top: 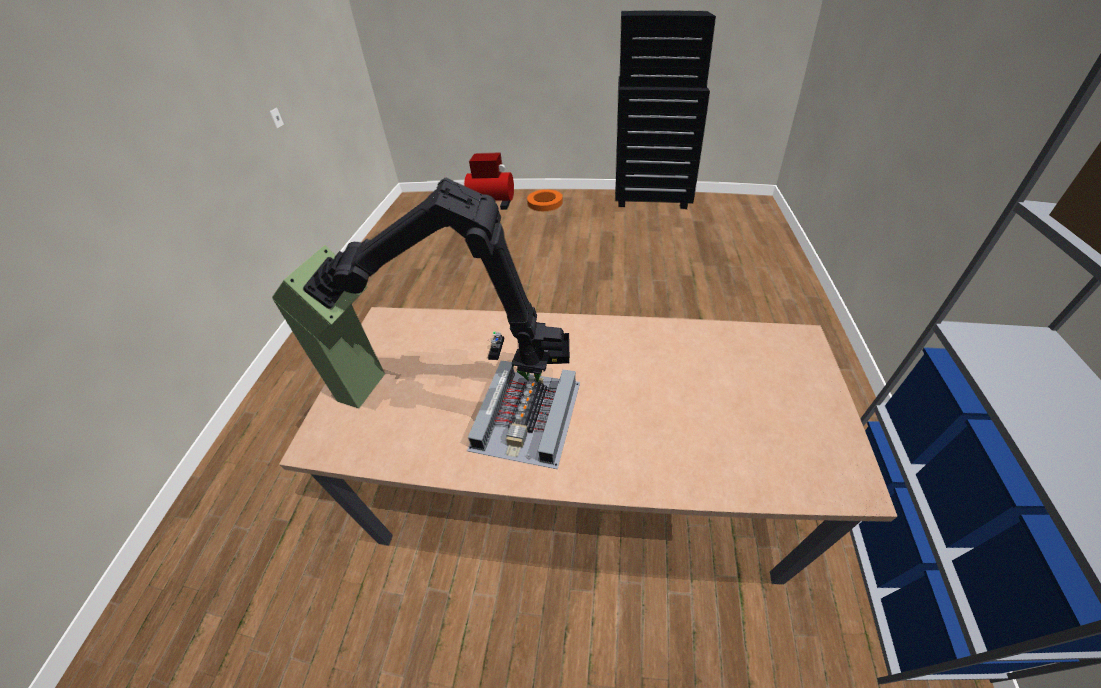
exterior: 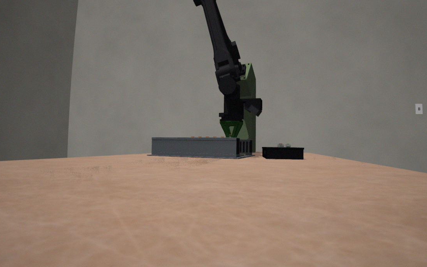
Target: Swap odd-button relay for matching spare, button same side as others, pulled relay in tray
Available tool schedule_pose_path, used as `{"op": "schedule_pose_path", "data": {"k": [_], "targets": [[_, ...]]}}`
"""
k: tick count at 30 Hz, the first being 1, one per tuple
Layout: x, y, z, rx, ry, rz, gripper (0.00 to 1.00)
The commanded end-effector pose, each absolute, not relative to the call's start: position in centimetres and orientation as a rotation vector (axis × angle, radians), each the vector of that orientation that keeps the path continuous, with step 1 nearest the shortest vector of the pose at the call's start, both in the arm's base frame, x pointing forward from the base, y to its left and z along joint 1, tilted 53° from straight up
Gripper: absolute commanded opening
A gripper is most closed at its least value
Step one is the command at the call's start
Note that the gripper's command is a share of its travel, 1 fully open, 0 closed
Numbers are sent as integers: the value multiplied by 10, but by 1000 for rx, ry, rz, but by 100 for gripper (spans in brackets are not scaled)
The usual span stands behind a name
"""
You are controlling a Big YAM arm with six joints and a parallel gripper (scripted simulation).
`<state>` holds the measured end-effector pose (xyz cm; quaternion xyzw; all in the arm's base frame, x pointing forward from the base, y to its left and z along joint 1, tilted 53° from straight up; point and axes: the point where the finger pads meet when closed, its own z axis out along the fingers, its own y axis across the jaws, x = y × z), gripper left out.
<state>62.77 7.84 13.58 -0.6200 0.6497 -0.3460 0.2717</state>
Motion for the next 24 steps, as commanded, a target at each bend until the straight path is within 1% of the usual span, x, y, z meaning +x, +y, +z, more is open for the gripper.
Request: {"op": "schedule_pose_path", "data": {"k": [1,24], "targets": [[635,77,147,-1650,1730,-943,0],[636,74,146,-1653,1735,-943,0]]}}
